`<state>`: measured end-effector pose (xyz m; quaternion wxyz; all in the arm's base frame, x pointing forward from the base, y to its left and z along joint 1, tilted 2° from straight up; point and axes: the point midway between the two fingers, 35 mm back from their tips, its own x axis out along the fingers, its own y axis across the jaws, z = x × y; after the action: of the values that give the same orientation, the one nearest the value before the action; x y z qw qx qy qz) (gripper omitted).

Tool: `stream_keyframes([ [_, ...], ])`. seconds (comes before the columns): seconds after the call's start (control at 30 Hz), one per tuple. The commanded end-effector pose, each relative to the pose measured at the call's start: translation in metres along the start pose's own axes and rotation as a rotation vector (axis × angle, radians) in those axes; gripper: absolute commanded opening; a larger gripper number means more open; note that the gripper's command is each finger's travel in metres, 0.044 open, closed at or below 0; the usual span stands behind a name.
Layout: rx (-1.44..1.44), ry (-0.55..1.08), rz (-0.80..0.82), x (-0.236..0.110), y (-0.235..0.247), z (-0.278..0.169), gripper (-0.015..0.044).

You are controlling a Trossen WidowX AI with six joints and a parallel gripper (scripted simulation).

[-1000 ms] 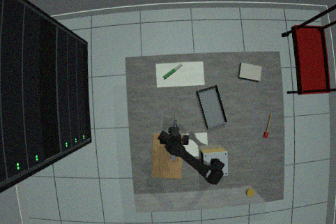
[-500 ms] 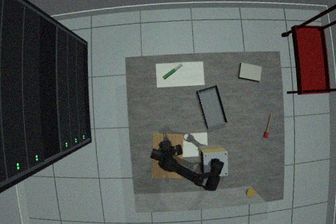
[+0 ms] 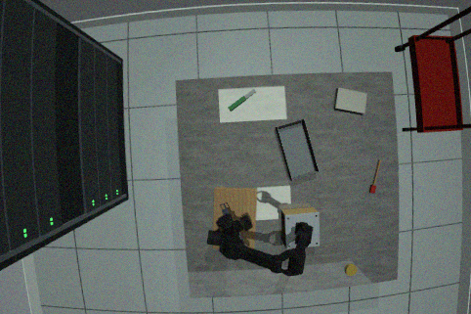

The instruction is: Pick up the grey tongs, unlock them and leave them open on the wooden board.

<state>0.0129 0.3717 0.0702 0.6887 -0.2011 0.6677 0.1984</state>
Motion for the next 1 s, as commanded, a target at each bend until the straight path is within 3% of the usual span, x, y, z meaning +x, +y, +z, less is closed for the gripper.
stream_keyframes([
  [0.0,-0.008,-0.004,0.01,-0.003,0.001,-0.001,-0.015],
  [0.2,-0.027,-0.117,-0.025,0.0,0.001,-0.002,-0.015],
  [0.97,-0.045,-0.92,-0.059,-0.032,0.005,-0.016,-0.015],
])
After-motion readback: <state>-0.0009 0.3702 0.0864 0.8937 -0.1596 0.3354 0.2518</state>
